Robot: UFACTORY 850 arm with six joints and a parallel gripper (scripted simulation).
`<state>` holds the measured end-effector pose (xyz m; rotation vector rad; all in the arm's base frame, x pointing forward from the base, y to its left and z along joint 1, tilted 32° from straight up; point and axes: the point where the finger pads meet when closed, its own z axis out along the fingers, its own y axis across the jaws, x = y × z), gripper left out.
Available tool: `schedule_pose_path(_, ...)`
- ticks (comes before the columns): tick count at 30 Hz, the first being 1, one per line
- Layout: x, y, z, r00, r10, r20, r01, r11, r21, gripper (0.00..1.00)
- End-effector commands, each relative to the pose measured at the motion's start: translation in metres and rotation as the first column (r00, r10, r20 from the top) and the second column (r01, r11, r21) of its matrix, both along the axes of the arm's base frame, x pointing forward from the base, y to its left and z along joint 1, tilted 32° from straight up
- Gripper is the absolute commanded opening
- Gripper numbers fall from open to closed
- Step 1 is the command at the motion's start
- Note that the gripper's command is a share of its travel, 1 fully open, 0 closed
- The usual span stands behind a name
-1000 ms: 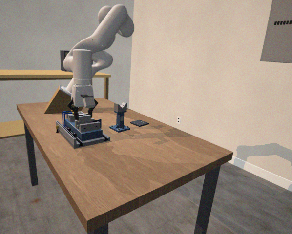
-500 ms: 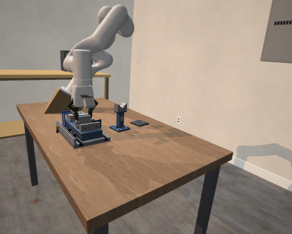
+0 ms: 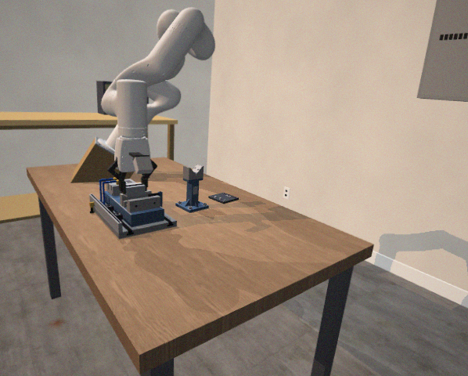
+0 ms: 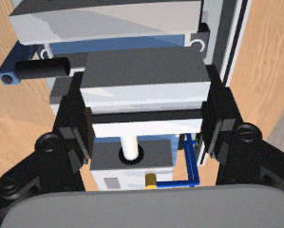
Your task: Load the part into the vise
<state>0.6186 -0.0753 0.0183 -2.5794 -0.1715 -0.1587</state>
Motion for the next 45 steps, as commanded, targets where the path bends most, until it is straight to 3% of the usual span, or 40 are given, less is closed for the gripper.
schedule_pose_path(1,0.0008,-0.0006,0.0008,1.0,-0.001,0.002,0.001,1.0,-0.001,0.0)
schedule_pose_path(45,0.0016,0.0047,-0.0078,1.0,-0.001,0.002,0.001,1.0,-0.001,0.0)
